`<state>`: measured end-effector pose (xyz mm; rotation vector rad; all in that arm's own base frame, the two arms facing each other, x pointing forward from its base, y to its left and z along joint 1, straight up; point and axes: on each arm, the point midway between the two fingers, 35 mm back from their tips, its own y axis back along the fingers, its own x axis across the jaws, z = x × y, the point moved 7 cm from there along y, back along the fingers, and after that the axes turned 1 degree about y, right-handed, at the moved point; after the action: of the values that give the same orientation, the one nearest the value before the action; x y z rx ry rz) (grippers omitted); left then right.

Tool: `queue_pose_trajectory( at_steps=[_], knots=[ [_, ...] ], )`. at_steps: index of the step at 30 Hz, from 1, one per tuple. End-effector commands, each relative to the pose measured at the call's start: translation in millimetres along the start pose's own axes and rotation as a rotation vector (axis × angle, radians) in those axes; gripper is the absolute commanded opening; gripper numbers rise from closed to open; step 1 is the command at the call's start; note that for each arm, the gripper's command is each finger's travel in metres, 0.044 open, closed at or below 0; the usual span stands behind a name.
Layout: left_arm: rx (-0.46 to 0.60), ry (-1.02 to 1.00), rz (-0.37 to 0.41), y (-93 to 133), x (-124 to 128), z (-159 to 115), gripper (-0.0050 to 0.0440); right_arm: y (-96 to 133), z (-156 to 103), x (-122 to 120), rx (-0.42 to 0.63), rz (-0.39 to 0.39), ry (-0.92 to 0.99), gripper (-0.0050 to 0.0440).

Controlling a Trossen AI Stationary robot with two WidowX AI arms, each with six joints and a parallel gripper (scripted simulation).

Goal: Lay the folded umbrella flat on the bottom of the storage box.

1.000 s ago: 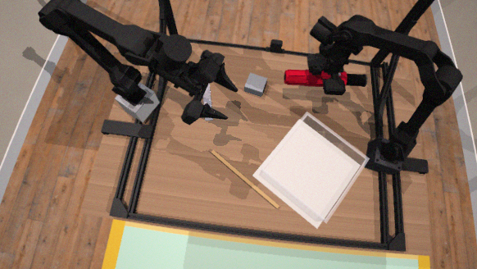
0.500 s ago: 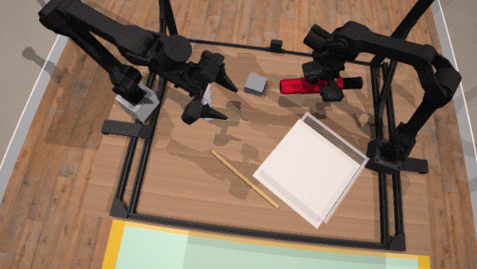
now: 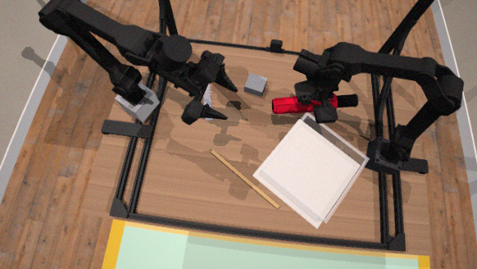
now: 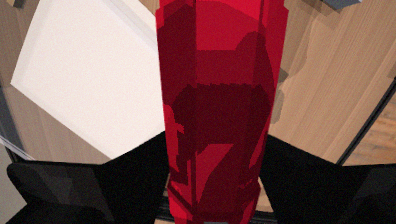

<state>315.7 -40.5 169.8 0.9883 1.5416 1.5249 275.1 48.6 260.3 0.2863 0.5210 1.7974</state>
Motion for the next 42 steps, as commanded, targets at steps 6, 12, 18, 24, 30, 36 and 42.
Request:
queue_pose_trajectory(
  at_steps=[6, 12, 18, 24, 30, 36, 42],
  knots=[
    [-0.018, 0.004, -0.016, 6, 35, 10, 0.0, 0, 0, 0, 0.0, -0.001, 0.002, 0.04],
    [-0.018, 0.01, -0.017, 6, 67, 17, 0.0, 0, 0, 0, 0.0, -0.001, 0.002, 0.04],
    [-0.019, 0.014, -0.017, 6, 88, 20, 0.0, 0, 0, 0, 0.0, -0.001, 0.002, 0.04],
    [-0.02, 0.02, -0.018, 5, 119, 21, 0.0, 0, 0, 0, 0.0, -0.001, 0.002, 0.04],
    [-0.02, 0.025, -0.018, 4, 150, 18, 0.0, 0, 0, 0, 0.0, -0.001, 0.002, 0.04],
    [-0.02, 0.019, -0.015, 3, 169, 16, 0.0, 0, 0, 0, 0.0, -0.001, 0.002, 0.04],
    [-0.019, 0.014, -0.013, 1, 184, 12, 0.0, 0, 0, 0, 0.0, -0.001, 0.002, 0.04]
  ],
)
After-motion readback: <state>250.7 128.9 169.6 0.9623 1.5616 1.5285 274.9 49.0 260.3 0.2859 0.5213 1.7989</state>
